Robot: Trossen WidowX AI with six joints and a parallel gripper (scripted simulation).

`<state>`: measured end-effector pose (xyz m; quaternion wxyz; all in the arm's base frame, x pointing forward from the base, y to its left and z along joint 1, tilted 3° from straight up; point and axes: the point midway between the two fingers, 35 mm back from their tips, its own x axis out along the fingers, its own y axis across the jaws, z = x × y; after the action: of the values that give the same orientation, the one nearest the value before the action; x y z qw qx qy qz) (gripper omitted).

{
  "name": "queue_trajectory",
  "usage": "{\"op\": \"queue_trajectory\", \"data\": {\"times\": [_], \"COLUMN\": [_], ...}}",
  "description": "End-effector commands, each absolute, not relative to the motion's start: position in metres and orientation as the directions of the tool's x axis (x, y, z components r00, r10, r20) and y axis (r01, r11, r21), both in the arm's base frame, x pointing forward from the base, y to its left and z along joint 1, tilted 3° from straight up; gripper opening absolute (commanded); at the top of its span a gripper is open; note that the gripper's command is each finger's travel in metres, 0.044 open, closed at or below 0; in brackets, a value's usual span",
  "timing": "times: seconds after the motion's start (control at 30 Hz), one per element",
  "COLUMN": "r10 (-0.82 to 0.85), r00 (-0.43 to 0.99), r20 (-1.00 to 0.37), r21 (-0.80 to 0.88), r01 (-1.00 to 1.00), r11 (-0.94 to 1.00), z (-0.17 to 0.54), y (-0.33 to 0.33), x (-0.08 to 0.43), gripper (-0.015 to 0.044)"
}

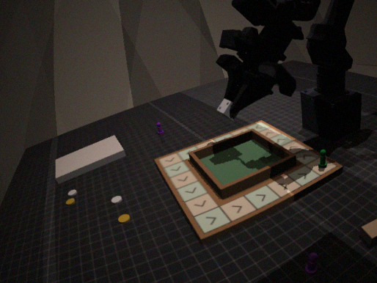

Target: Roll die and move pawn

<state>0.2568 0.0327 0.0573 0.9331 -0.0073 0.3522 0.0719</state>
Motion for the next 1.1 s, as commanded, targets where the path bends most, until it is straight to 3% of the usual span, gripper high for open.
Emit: {"op": "queue_trajectory", "data": {"times": [0.0,0.47,1.0,1.07], "r10": [0.131,0.129,0.131,0.131], "r00": [0.736,0.736,0.736,0.736], "r20": [-0.664,-0.664,-0.664,-0.664], "r21": [0.042,0.037,0.041,0.041], "r01": [-0.139,-0.139,-0.139,-0.139], "r11": [0.989,0.990,0.989,0.989], "z": [0.057,0.057,0.097,0.097], "y": [0.033,0.032,0.031,0.031], "x": [0.249,0.251,0.251,0.251], "gripper": [0.0000,0.0000,0.0420,0.0440]}}
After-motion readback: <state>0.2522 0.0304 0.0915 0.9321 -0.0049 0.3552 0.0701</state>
